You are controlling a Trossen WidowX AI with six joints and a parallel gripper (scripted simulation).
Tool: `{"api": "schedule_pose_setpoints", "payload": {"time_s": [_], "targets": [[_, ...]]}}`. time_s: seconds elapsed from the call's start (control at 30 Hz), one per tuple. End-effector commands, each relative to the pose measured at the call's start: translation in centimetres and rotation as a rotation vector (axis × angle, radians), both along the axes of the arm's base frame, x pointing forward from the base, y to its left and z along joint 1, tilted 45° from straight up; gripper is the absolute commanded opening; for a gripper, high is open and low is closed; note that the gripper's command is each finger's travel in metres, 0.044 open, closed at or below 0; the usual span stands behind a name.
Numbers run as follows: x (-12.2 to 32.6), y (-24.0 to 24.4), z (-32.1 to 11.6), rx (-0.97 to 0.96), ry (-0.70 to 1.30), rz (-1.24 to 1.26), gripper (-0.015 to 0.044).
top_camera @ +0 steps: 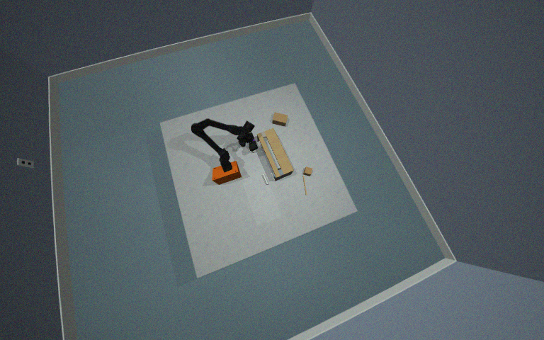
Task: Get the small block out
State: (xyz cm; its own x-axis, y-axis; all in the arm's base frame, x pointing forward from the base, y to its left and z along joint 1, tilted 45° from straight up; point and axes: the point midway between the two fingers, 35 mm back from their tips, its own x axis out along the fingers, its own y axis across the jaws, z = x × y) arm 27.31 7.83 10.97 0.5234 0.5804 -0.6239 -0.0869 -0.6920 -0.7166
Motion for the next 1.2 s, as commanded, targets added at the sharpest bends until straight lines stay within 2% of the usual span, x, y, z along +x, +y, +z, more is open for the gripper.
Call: {"api": "schedule_pose_setpoints", "payload": {"time_s": [0.0,1.17], "targets": [[-0.1,-0.4,0.3,0.061,0.064,-0.068,0.0000],[-1.5,-3.0,0.4,0.791,0.957,-0.945,0.0000]]}}
